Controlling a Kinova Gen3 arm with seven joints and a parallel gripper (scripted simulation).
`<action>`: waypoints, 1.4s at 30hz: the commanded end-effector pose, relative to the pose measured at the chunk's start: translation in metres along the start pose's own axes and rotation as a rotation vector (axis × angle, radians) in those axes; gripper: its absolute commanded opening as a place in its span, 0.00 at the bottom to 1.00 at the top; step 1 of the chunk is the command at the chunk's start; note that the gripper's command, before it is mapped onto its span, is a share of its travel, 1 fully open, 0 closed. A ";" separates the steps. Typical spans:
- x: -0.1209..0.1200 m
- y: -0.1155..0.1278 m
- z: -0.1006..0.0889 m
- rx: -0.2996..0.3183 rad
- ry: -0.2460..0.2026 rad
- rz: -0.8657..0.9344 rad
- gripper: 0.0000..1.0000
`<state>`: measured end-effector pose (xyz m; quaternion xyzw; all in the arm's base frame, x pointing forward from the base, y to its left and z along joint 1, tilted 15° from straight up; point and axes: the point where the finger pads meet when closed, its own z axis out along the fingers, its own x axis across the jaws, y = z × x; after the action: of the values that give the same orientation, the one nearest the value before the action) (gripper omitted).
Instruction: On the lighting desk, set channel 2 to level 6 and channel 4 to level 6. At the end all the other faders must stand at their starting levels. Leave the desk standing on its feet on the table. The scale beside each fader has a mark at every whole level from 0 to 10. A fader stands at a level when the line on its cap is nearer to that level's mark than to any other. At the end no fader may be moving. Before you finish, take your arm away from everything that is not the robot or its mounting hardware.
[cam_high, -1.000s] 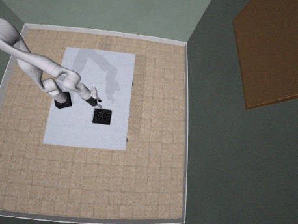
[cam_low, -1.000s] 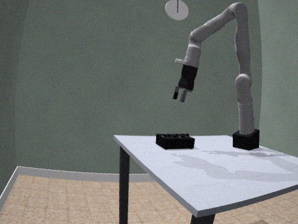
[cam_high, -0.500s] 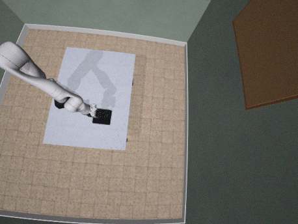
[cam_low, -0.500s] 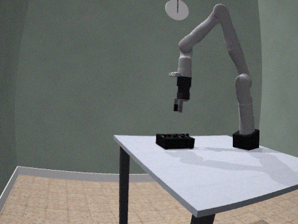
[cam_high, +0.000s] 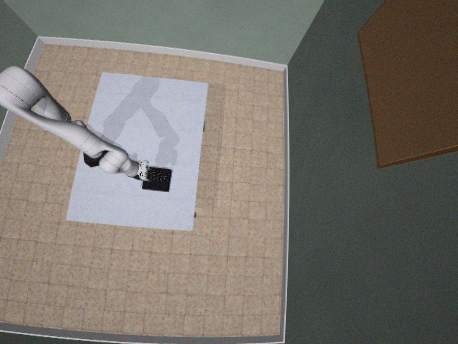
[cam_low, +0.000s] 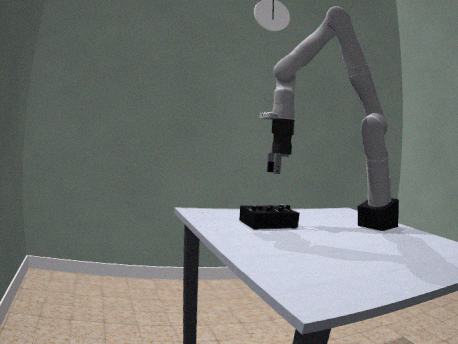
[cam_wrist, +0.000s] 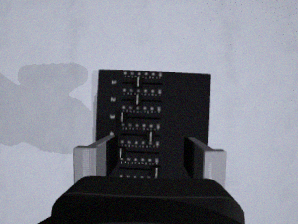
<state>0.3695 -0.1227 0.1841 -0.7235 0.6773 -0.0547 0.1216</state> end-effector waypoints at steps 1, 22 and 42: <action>0.000 0.000 0.000 0.001 0.001 0.000 1.00; -0.007 -0.003 0.006 0.000 -0.028 0.137 1.00; -0.039 -0.009 0.032 -0.052 -0.135 0.736 1.00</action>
<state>0.3820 -0.0886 0.1631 -0.4494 0.8771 0.0466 0.1627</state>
